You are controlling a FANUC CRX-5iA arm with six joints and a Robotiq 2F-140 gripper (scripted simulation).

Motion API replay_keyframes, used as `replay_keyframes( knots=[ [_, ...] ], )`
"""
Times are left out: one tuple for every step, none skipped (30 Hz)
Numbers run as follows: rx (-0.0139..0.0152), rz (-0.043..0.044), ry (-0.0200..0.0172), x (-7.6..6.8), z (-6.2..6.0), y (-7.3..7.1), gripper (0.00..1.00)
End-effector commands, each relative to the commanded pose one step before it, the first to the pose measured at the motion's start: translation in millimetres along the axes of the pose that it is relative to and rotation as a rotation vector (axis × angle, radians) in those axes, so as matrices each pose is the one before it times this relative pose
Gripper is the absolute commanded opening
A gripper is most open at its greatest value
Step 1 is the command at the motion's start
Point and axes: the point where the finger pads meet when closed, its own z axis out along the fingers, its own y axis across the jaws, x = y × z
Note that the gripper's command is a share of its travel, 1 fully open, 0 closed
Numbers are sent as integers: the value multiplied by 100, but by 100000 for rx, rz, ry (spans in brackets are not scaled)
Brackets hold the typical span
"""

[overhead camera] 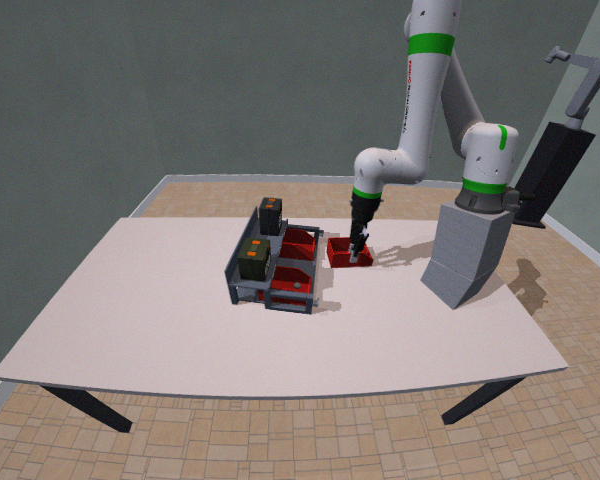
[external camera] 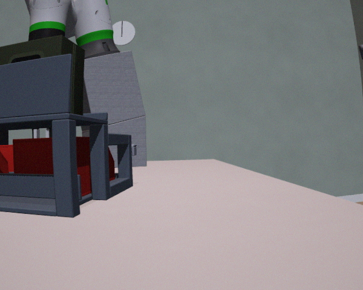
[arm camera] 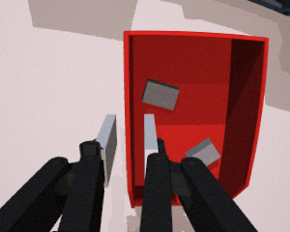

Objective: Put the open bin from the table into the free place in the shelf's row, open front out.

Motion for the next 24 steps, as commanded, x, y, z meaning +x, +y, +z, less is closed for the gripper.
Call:
replay_keyframes(
  knots=[
    [1, 1, 20, 10, -5, -3, 15],
    [0, 0, 0, 0, 0, 0, 15],
    [0, 0, 0, 0, 0, 0, 15],
    [0, 0, 0, 0, 0, 0, 15],
    [0, 0, 0, 0, 0, 0, 15],
    [0, 0, 0, 0, 0, 0, 15],
    [0, 0, 0, 0, 0, 0, 15],
    [0, 0, 0, 0, 0, 0, 15],
    [0, 0, 0, 0, 0, 0, 15],
    [0, 0, 0, 0, 0, 0, 15],
    [0, 0, 0, 0, 0, 0, 15],
    [0, 0, 0, 0, 0, 0, 15],
    [0, 0, 0, 0, 0, 0, 15],
    [0, 0, 0, 0, 0, 0, 15],
    [0, 0, 0, 0, 0, 0, 15],
    [0, 0, 0, 0, 0, 0, 15],
    [0, 0, 0, 0, 0, 0, 15],
    [0, 0, 0, 0, 0, 0, 0],
    [0, 0, 0, 0, 0, 0, 0],
    [0, 0, 0, 0, 0, 0, 0],
    [0, 0, 0, 0, 0, 0, 0],
    [0, 0, 0, 0, 0, 0, 0],
    [0, 0, 0, 0, 0, 0, 0],
    [0, 0, 0, 0, 0, 0, 0]
  ],
)
